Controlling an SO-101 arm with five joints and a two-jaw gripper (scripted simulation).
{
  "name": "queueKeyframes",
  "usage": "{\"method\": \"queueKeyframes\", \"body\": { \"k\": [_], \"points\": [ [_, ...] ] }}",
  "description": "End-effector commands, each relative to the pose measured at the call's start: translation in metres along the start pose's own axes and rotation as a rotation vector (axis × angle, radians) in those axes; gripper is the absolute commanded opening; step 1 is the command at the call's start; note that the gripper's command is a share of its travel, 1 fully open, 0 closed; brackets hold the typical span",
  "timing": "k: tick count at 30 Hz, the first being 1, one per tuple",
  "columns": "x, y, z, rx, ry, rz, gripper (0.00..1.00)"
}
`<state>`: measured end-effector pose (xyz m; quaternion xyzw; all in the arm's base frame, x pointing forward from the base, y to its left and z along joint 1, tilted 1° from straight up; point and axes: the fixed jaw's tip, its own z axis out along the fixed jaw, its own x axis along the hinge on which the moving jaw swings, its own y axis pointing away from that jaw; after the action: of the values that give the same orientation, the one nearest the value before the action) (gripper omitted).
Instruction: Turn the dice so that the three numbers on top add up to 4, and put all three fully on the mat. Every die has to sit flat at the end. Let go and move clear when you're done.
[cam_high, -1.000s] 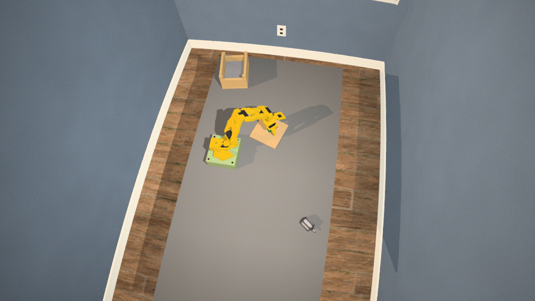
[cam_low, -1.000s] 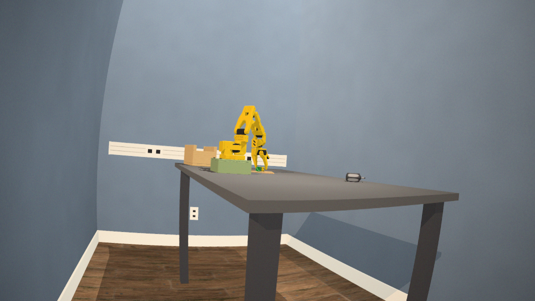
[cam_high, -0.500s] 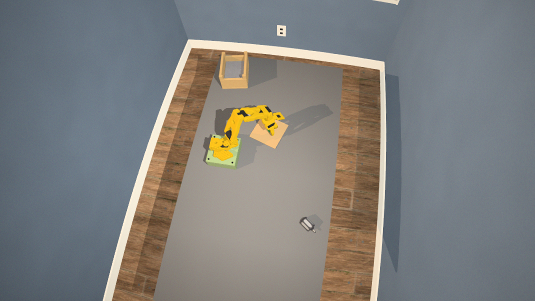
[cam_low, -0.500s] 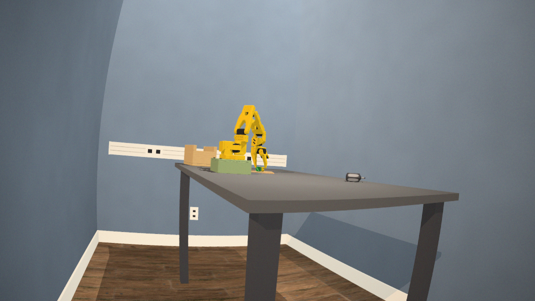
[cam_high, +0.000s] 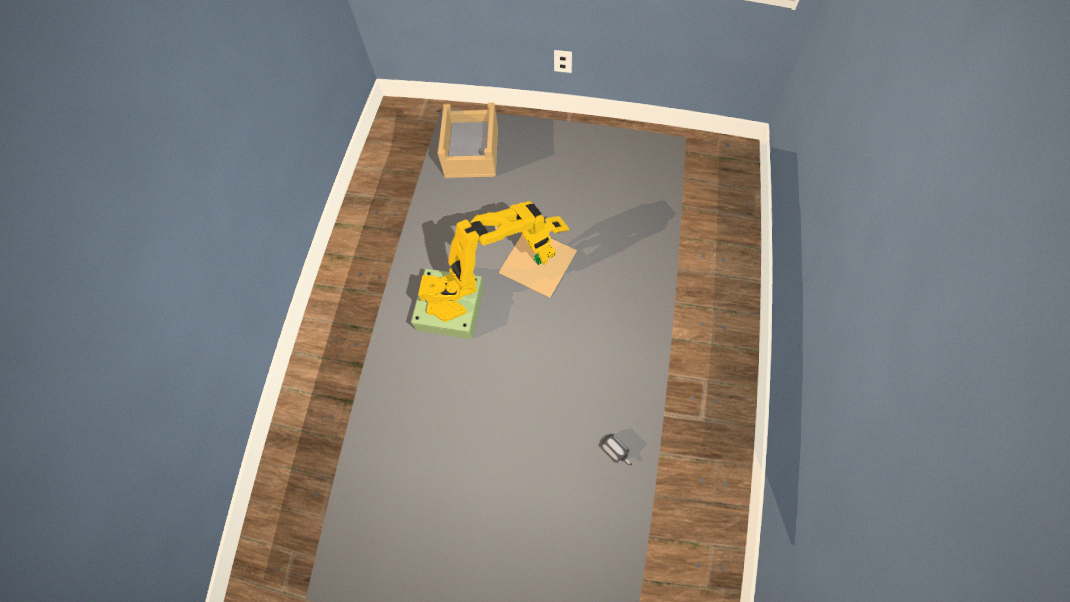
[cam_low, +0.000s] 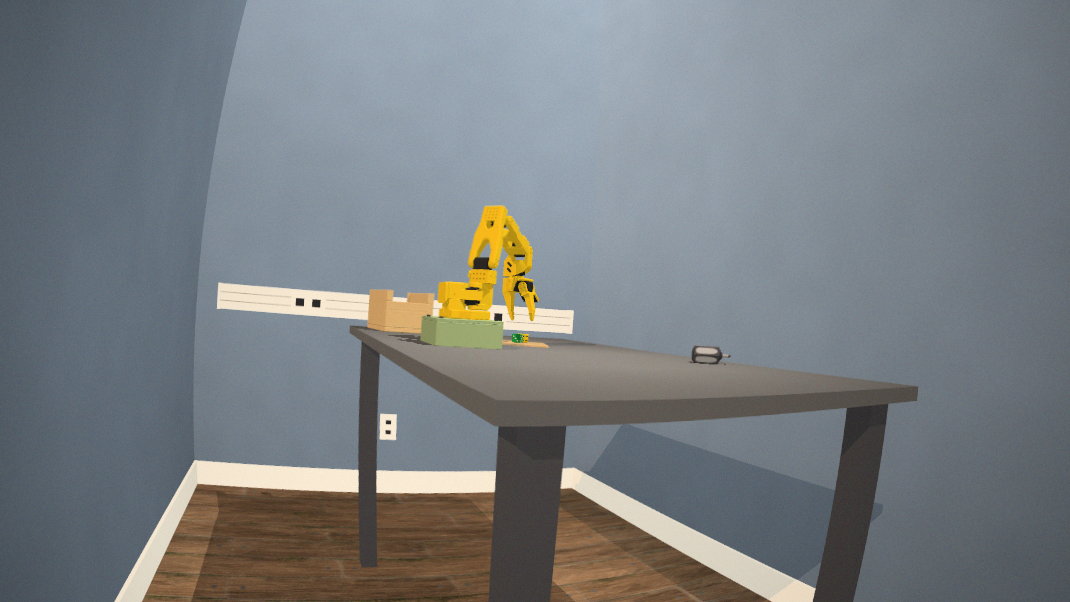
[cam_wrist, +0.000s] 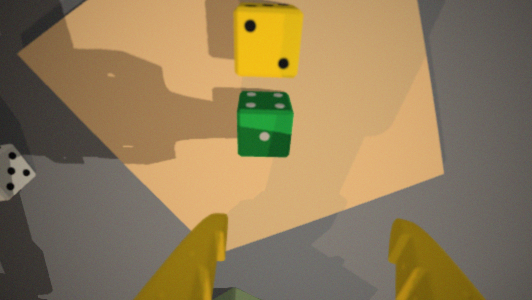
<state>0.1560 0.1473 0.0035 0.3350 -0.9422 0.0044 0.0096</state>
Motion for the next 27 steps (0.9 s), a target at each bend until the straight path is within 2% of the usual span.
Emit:
{"method": "queueKeyframes", "body": {
  "k": [1,22,27],
  "points": [
    [-0.0037,0.0023,-0.0097,-0.002,-0.028,0.002,0.29],
    [-0.0037,0.0023,-0.0098,-0.002,-0.029,0.002,0.29],
    [-0.0065,0.0025,-0.0153,-0.004,-0.057,0.002,0.29]
  ]
}}
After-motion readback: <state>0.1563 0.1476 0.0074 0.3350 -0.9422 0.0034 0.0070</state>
